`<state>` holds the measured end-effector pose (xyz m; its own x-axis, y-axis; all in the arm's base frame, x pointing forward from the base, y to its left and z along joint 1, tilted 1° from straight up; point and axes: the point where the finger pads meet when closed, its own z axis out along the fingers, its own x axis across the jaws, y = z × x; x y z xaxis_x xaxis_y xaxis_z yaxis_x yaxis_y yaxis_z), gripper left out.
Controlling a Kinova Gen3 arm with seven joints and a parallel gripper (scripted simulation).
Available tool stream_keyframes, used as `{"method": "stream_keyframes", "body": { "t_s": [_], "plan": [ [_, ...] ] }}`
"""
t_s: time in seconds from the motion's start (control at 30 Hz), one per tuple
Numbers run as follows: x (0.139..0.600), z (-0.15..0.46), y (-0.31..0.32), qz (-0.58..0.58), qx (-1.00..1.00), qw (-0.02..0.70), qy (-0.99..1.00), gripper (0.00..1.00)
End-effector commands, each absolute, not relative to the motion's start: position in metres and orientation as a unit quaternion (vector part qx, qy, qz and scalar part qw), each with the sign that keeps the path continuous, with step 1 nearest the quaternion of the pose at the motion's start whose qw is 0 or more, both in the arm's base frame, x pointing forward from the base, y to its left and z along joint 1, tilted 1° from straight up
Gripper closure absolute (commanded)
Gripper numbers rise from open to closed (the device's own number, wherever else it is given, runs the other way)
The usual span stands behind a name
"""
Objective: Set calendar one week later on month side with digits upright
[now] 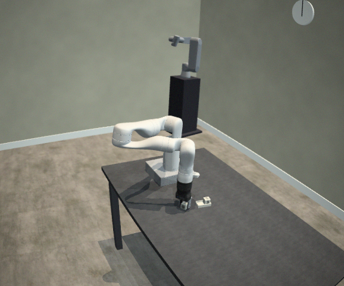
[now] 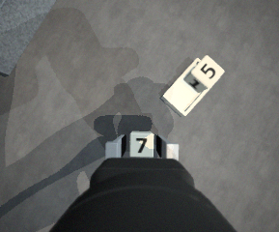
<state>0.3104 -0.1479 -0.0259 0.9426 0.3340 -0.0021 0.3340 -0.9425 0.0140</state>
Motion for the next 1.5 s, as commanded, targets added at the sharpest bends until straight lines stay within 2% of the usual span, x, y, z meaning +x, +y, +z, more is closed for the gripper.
{"method": "stream_keyframes", "body": {
  "t_s": [0.0,0.63,0.8,0.83,1.47],
  "plan": [
    [0.312,-0.019,-0.149,0.002,0.986,0.009,0.169,0.10],
    [0.311,0.057,-0.148,0.002,0.986,0.009,0.169,0.10],
    [0.311,0.060,-0.148,0.002,0.986,0.009,0.169,0.10],
    [0.311,0.060,-0.148,0.002,0.986,0.009,0.169,0.00],
    [0.311,0.060,-0.148,0.002,0.986,0.009,0.169,0.00]
  ]
}}
